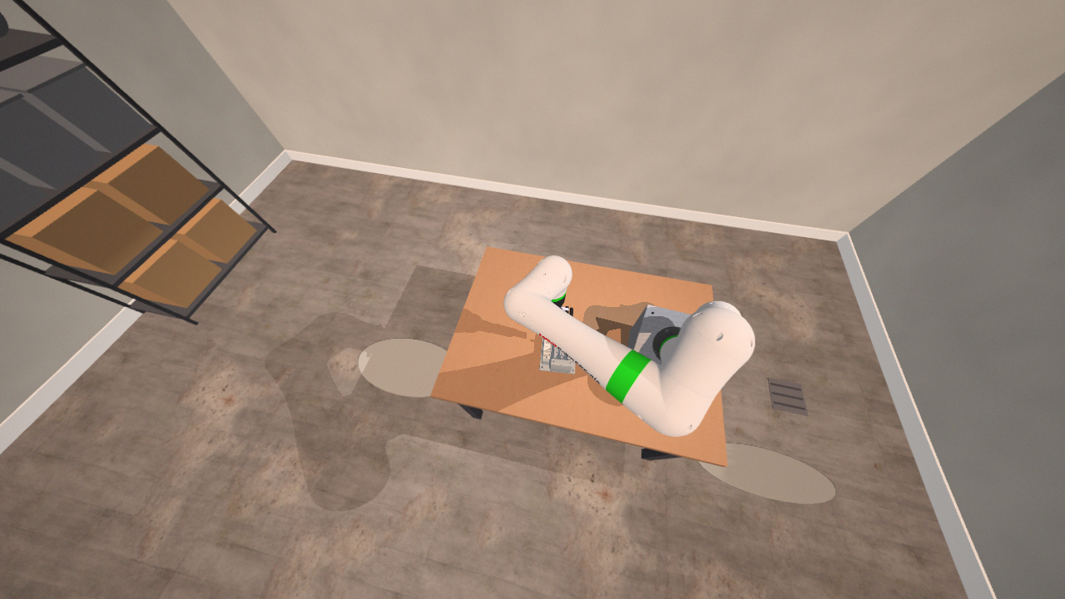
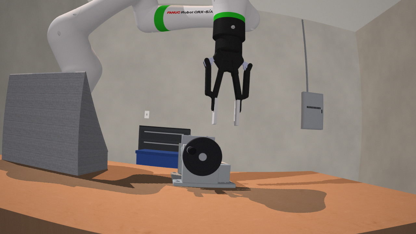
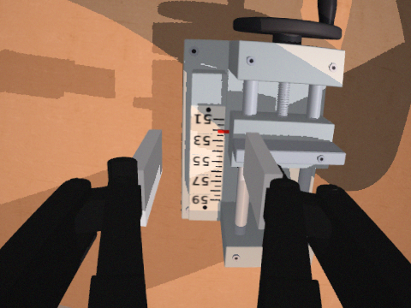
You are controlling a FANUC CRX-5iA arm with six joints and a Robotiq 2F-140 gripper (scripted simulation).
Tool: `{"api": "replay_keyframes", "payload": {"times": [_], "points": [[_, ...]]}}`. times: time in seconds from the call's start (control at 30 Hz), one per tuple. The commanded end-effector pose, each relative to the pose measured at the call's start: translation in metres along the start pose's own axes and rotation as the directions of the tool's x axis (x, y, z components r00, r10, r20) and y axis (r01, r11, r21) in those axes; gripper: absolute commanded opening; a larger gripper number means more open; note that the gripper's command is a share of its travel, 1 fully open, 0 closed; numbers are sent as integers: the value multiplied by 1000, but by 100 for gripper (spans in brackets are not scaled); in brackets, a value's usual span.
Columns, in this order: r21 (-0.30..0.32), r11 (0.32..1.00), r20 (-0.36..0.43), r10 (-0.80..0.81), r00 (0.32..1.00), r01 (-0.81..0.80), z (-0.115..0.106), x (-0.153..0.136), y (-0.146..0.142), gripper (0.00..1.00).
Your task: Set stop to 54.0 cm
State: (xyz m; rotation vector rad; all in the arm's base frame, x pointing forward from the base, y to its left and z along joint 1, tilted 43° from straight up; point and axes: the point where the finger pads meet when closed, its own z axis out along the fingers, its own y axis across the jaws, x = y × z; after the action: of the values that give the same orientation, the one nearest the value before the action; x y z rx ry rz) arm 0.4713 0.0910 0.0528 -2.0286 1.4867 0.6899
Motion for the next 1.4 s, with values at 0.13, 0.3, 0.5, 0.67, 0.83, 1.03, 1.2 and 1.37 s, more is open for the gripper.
{"api": "replay_keyframes", "payload": {"times": [0.13,0.3,0.5,0.67,0.83,1.03,1.2,1.37], "points": [[0,1000,0,0,1000,0,0,0,0,33],[0,1000,0,0,1000,0,0,0,0,33],[0,1000,0,0,1000,0,0,0,0,33],[0,1000,0,0,1000,0,0,2,1,33],[0,1000,0,0,1000,0,0,16,13,33],[0,1000,0,0,1000,0,0,71,58,33],[0,1000,0,0,1000,0,0,112,91,33],[0,1000,0,0,1000,0,0,116,94,33]]}}
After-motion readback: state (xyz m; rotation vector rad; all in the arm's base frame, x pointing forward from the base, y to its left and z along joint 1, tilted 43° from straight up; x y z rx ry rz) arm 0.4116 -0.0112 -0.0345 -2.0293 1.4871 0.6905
